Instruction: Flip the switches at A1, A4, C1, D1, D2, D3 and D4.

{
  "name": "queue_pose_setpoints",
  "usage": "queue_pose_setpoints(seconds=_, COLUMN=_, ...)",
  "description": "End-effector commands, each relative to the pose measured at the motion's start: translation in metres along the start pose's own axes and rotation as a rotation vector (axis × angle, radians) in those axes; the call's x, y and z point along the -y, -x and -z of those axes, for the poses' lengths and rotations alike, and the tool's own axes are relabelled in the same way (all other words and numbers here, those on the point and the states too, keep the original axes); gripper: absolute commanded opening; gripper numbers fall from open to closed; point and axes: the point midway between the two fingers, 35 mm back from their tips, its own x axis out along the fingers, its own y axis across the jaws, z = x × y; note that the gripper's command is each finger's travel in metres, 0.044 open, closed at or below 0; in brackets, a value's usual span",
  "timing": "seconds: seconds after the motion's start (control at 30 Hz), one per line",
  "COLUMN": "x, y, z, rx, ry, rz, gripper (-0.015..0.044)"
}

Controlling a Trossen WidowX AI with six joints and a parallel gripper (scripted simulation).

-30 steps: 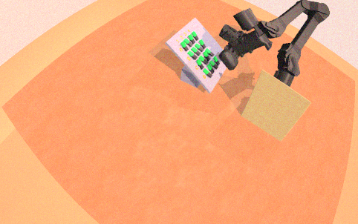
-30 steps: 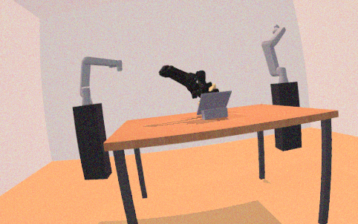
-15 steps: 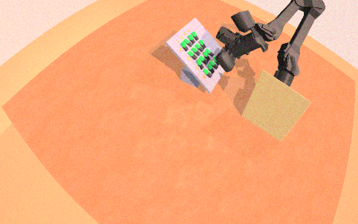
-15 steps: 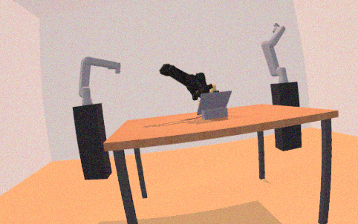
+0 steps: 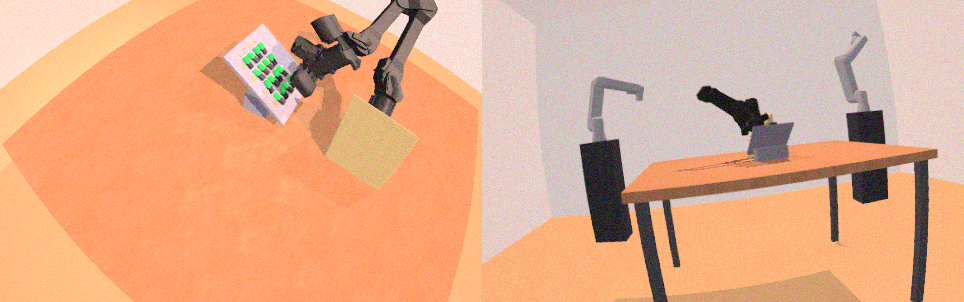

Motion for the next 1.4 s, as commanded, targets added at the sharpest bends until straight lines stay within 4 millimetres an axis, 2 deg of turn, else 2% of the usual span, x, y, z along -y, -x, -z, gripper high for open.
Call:
queue_pose_setpoints(seconds=0.0, x=-0.0005, y=-0.0003, z=-0.0002, rx=0.002, ry=0.003, rz=-0.003, gripper=0.0)
queue_pose_setpoints(seconds=1.37, x=-0.0005, y=-0.0041, z=-0.0003, rx=0.0, ry=0.0, rz=-0.001, gripper=0.0)
